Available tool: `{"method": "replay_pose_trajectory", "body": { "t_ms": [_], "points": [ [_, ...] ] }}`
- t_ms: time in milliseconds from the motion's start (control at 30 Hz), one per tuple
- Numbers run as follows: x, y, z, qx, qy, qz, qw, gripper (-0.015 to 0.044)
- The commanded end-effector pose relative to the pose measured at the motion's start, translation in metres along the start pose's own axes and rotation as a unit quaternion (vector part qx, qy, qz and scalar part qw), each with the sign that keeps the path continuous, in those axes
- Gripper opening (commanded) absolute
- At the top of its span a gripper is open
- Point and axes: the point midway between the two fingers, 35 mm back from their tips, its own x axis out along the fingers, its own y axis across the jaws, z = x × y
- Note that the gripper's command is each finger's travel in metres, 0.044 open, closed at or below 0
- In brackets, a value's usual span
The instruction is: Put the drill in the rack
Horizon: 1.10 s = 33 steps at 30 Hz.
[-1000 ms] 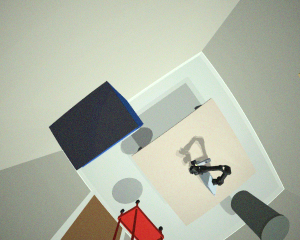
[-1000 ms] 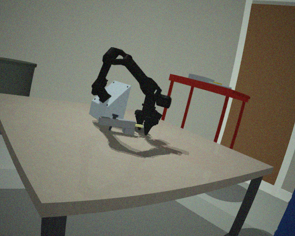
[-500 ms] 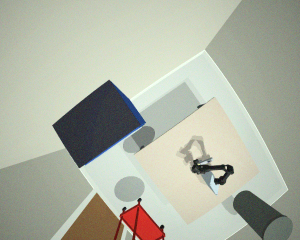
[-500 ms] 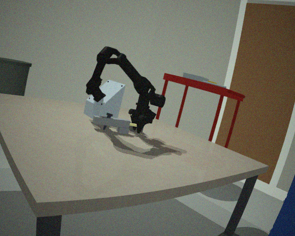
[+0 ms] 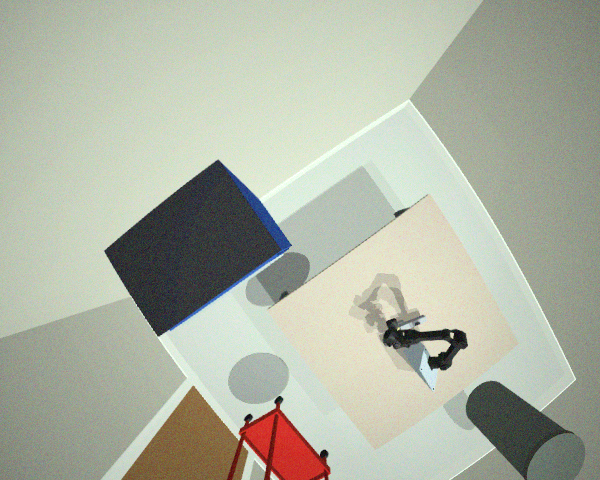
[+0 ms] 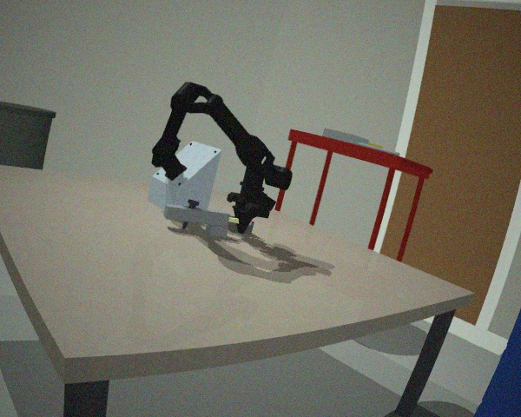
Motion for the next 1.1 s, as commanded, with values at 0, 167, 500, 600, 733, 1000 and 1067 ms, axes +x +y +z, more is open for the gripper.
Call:
{"method": "replay_pose_trajectory", "body": {
  "t_ms": [0,167,500,600,733,1000,1067],
  "points": [
    [-0.002,0.000,0.000,-0.003,0.003,-0.002,1.000,0.0000],
    [-0.003,0.001,0.000,-0.003,0.003,-0.002,1.000,0.0000],
    [-0.004,0.001,0.000,-0.003,0.002,-0.002,1.000,0.0000],
    [-0.005,0.001,0.000,-0.003,0.002,-0.002,1.000,0.0000],
    [-0.004,0.001,0.003,-0.003,0.002,-0.002,1.000,0.0000],
    [-0.004,0.001,0.010,-0.003,0.002,-0.002,1.000,0.0000],
    [-0.004,0.001,0.012,-0.003,0.002,-0.002,1.000,0.0000]
  ]
}}
